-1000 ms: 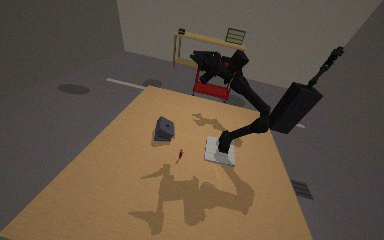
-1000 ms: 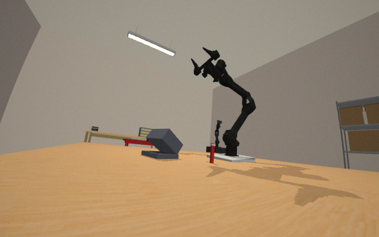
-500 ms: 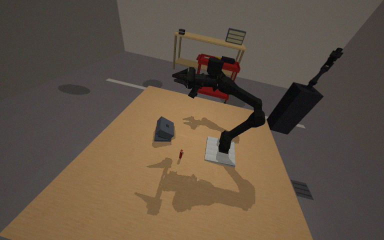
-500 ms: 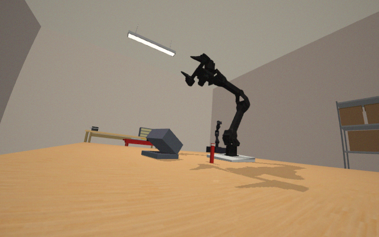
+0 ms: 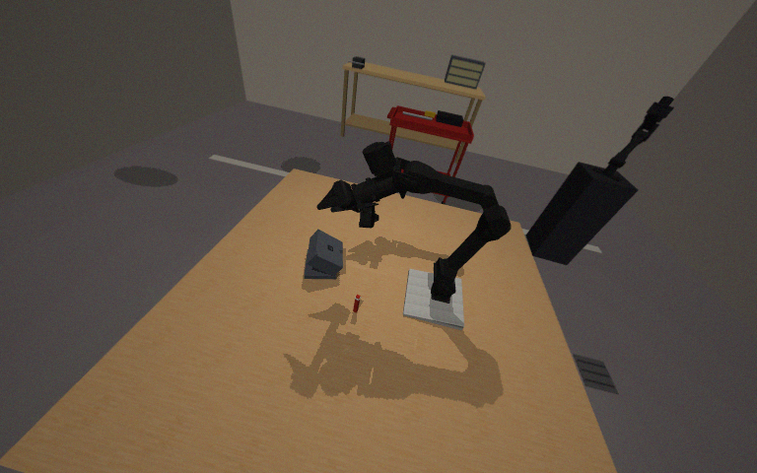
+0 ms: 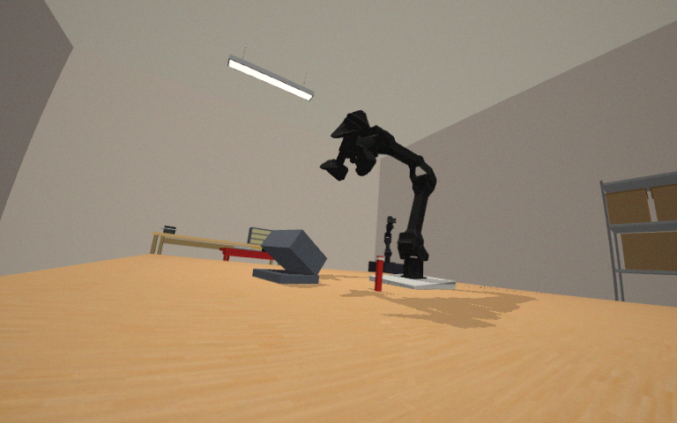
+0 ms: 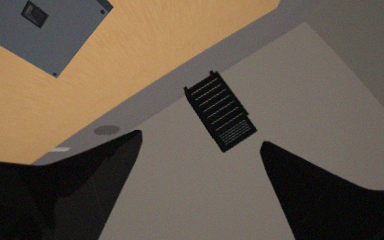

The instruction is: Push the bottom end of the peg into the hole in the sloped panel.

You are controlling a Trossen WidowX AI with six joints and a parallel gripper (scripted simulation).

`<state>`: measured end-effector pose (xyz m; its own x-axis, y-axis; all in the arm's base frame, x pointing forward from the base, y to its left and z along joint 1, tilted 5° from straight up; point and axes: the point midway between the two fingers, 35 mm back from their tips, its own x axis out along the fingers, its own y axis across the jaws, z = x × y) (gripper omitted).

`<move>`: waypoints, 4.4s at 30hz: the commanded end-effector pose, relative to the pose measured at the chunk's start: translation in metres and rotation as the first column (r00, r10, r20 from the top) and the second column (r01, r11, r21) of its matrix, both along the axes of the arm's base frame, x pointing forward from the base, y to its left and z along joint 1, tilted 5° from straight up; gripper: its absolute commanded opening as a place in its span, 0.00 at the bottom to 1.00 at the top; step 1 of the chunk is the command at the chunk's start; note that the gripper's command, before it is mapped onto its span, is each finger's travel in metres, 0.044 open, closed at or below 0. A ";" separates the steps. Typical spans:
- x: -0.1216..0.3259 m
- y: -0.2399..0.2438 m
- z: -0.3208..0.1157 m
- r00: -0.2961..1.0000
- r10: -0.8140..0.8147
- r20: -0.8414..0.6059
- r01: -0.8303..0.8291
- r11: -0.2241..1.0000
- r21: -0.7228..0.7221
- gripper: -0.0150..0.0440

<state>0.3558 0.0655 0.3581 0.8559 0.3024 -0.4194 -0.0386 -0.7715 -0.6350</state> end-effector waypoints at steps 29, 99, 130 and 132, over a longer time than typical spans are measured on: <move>-0.079 0.081 -0.205 0.631 0.007 -0.776 -0.354 0.893 -0.280 1.00; -0.086 0.085 -0.273 0.597 -0.003 -0.802 -0.391 0.872 -0.294 0.33; -0.092 0.083 -0.199 0.596 -0.010 -0.803 -0.386 0.873 -0.297 0.25; -0.092 0.083 -0.194 0.596 -0.010 -0.803 -0.386 0.874 -0.297 0.25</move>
